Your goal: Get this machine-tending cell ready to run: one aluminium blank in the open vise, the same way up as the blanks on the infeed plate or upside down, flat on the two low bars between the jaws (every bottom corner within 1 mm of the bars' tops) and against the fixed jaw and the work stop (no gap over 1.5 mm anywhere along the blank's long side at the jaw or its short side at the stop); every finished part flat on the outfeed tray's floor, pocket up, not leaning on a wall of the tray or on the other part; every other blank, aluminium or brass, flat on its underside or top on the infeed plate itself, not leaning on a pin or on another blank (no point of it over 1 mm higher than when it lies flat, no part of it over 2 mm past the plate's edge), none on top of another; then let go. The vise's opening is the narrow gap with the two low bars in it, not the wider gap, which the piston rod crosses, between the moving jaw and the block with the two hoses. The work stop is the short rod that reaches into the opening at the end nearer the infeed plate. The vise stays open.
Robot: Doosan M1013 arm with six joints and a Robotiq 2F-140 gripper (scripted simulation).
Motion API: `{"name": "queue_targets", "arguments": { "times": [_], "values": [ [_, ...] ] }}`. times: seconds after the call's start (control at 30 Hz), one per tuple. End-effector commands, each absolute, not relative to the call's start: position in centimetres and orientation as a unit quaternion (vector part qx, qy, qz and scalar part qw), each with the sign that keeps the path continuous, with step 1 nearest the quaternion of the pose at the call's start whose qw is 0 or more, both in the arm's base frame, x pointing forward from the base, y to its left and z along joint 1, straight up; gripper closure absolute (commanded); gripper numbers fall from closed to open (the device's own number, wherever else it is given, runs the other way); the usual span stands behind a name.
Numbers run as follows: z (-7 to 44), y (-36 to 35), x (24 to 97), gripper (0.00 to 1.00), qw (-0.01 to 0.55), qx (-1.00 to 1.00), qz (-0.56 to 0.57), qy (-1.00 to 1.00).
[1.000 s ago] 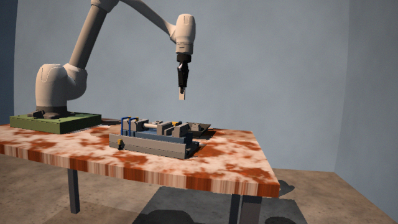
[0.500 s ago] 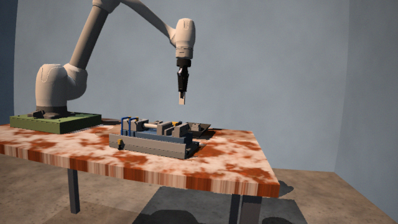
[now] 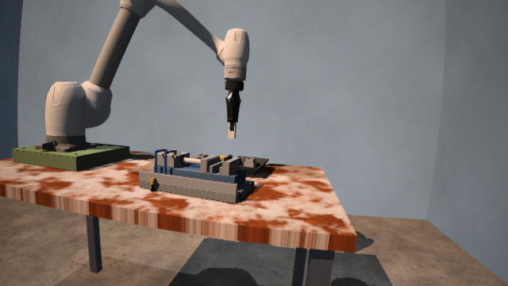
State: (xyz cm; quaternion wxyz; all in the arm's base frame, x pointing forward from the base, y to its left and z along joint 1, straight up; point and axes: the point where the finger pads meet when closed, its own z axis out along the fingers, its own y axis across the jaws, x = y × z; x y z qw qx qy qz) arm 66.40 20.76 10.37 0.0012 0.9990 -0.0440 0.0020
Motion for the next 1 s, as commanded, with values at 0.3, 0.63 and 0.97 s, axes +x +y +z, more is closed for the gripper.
{"name": "queue_targets", "arguments": {
  "times": [0.3,0.63,0.97],
  "values": [
    [9.30,20.37,66.32,1.00,0.003,0.999,-0.001,-0.044],
    [9.29,20.37,66.32,1.00,0.003,0.999,-0.001,-0.044],
    [9.29,20.37,66.32,1.00,0.003,0.999,-0.001,-0.044]
  ]
}}
